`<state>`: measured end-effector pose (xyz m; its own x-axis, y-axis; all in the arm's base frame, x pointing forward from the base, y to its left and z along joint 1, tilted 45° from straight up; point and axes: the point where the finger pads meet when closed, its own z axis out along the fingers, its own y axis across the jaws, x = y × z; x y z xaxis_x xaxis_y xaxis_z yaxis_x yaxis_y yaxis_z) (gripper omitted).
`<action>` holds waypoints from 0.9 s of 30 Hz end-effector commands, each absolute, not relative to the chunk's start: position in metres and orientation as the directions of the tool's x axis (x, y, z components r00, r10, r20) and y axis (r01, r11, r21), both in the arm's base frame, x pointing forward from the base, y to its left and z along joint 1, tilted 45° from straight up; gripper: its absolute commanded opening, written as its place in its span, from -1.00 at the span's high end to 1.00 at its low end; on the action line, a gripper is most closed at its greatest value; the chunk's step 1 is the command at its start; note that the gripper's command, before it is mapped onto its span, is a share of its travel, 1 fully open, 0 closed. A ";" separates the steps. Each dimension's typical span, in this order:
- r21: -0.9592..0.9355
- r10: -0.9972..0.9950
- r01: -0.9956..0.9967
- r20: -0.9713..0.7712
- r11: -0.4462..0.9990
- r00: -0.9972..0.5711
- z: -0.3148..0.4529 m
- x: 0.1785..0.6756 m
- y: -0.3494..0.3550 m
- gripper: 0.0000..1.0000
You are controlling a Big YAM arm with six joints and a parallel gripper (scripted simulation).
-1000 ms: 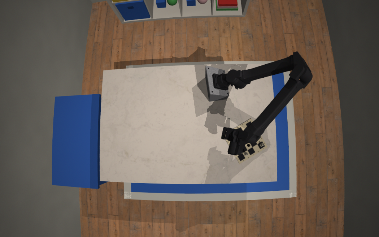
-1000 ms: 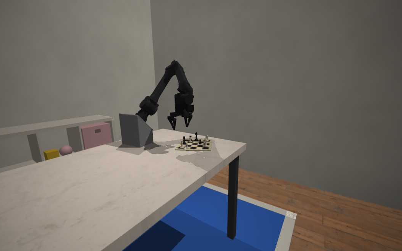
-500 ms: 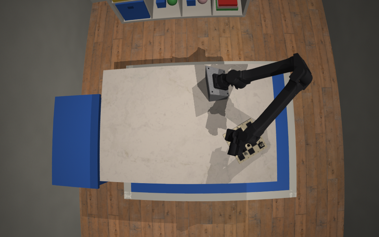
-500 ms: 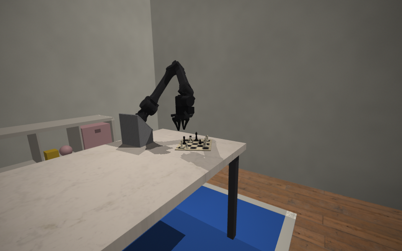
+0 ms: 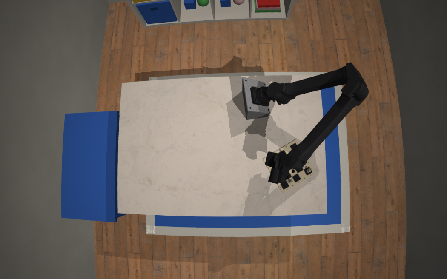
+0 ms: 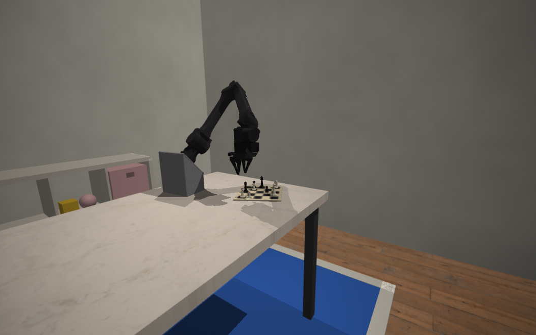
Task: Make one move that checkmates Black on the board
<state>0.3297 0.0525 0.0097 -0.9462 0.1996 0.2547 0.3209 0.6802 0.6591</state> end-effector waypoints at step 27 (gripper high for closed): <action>0.658 0.197 0.323 0.260 0.680 -0.945 -0.001 0.330 0.063 0.20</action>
